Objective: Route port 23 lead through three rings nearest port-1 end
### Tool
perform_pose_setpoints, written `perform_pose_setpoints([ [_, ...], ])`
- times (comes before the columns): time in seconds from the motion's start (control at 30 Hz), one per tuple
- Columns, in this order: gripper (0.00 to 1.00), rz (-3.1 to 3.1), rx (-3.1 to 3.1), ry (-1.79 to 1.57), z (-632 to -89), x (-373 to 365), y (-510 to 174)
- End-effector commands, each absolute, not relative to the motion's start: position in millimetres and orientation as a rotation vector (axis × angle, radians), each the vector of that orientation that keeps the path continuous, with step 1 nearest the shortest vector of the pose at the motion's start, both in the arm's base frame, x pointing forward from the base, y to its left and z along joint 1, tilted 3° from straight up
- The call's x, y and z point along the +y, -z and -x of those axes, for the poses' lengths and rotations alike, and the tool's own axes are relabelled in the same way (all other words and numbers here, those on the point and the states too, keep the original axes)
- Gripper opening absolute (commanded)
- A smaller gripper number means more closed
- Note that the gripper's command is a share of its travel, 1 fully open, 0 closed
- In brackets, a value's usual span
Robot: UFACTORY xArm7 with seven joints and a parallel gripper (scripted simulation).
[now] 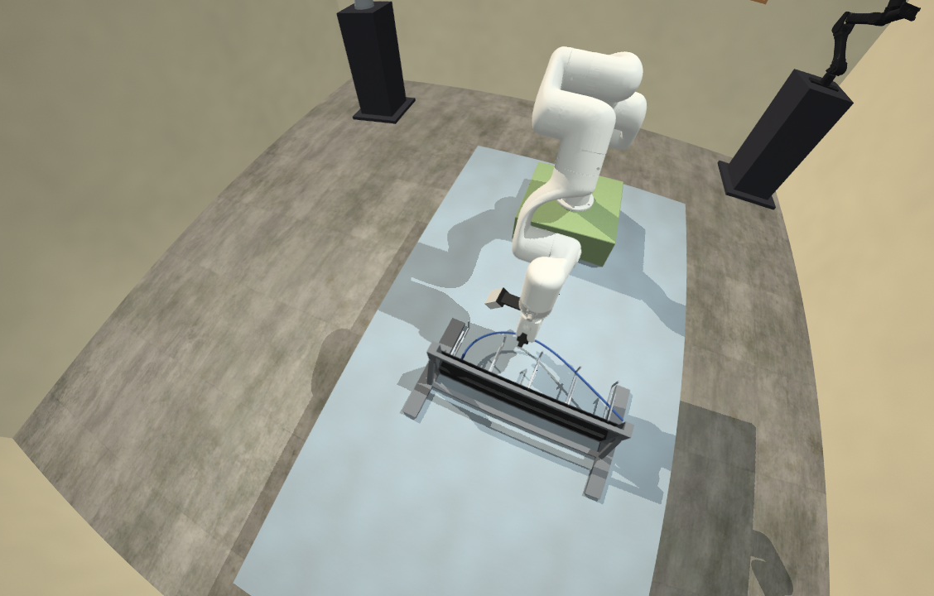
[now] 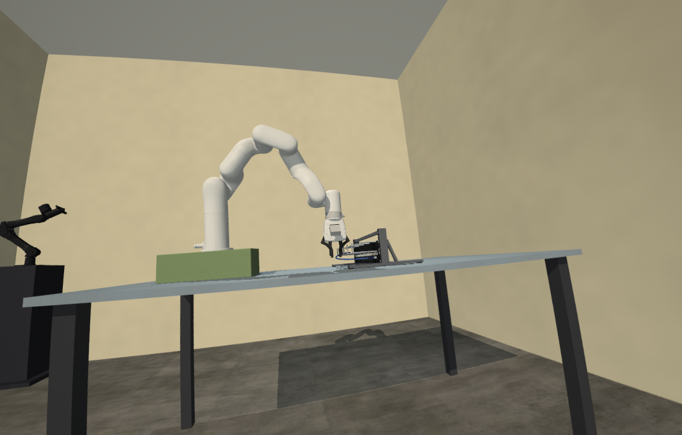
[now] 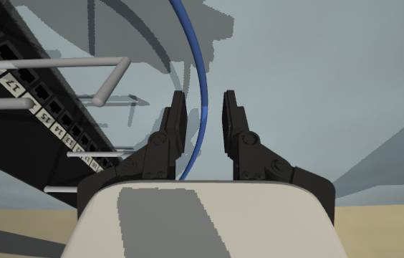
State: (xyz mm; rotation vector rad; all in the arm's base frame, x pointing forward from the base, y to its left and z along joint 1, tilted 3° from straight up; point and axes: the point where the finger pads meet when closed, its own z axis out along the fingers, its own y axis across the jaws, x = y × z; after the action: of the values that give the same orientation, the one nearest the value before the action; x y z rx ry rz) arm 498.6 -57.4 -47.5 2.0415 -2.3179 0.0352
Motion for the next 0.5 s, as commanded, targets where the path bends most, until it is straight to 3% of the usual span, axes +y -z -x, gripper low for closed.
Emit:
perform_pose_setpoints([
  [0.0,0.33,-2.044,-2.32,-0.04,-500.4,-57.5,46.9],
  [0.47,0.33,-2.044,-2.32,-0.04,-500.3,-57.9,53.8],
])
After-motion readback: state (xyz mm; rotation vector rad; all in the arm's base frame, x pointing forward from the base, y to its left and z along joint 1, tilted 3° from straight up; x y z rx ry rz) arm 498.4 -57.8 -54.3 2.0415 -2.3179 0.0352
